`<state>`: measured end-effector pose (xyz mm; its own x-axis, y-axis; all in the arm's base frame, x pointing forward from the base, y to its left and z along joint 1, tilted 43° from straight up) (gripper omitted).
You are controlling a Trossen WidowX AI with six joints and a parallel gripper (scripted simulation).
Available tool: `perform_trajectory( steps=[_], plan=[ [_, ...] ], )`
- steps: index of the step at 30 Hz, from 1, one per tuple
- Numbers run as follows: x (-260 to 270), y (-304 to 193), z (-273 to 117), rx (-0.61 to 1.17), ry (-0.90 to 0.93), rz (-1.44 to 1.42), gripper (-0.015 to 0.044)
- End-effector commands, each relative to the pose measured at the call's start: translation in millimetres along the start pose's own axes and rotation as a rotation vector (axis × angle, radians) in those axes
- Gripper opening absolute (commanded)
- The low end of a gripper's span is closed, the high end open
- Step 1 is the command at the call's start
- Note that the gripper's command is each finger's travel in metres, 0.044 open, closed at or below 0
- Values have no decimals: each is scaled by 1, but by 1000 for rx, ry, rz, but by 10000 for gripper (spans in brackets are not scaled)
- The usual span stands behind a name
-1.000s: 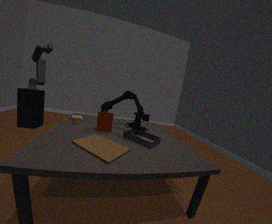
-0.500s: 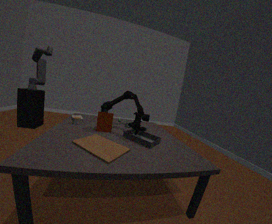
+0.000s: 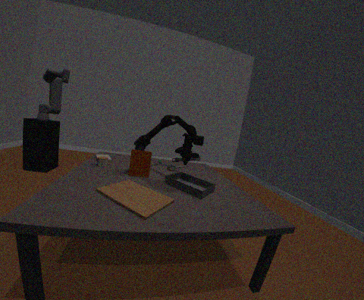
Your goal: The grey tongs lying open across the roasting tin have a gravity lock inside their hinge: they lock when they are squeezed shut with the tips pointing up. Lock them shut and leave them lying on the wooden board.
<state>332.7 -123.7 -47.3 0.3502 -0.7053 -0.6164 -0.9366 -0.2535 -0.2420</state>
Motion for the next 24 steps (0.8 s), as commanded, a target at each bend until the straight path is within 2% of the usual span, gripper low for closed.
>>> perform_trajectory(
  steps=[1, 12, 24],
  plan=[
    [-4, 2, -9, -14, -14, -2, -150],
    [8, 13, -9, -15, -7, 43, -150],
    [68, 84, -17, -20, 14, 277, -150]
  ],
)
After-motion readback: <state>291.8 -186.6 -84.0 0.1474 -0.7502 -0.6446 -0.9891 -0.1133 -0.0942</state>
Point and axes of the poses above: the point midway between the two fingers, 35 mm back from their tips, its own z axis out along the fingers, its own x axis across the jaws, y = z × x, the point moved 3 cm from there along -z, back along the fingers, and after that the axes turned 13 degrees about z, right-handed, at the moved point
